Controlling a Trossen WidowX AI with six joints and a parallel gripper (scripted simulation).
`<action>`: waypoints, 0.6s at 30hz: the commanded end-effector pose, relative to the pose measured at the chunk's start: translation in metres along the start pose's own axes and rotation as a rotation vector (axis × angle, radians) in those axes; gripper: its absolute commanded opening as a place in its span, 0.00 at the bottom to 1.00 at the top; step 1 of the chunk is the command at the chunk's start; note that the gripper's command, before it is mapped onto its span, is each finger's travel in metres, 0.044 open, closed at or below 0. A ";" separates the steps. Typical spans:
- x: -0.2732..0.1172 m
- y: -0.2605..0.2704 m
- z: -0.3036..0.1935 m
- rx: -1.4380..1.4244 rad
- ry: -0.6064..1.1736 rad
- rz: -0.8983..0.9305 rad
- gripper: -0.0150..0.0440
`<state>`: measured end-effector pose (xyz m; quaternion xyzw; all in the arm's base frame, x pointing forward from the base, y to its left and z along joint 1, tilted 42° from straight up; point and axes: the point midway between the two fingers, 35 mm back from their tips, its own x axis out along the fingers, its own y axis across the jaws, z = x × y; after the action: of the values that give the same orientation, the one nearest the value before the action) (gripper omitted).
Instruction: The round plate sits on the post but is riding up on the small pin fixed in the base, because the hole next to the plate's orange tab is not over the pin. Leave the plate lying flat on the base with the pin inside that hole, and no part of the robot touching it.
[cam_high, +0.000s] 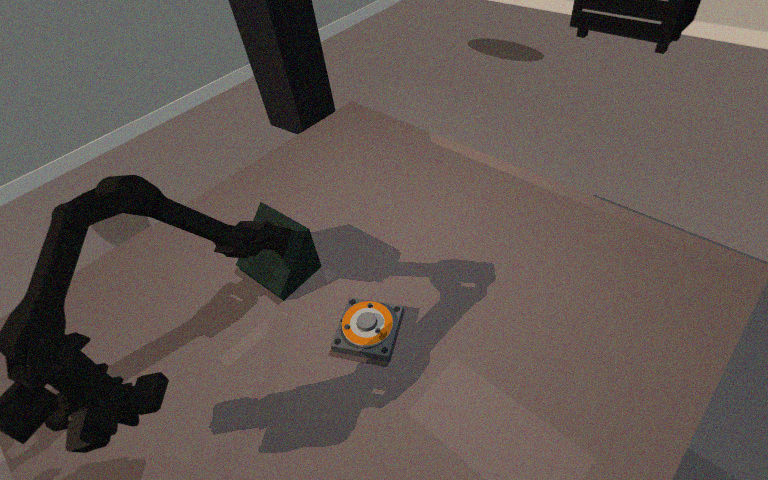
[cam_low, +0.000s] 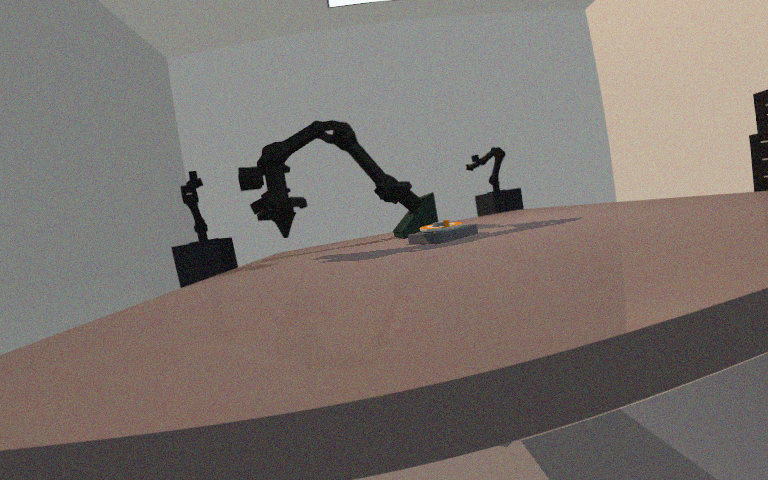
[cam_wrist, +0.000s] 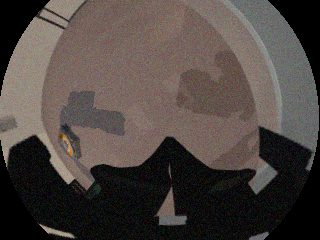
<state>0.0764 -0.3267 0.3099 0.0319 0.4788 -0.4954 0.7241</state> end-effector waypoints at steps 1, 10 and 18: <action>0.014 0.042 0.012 -0.023 0.026 0.066 0.25; 0.030 0.160 0.031 -0.101 0.093 0.190 0.25; 0.036 0.267 0.016 -0.231 0.167 0.201 0.25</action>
<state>0.2646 -0.2510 0.2024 0.0503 0.5630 -0.3697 0.7374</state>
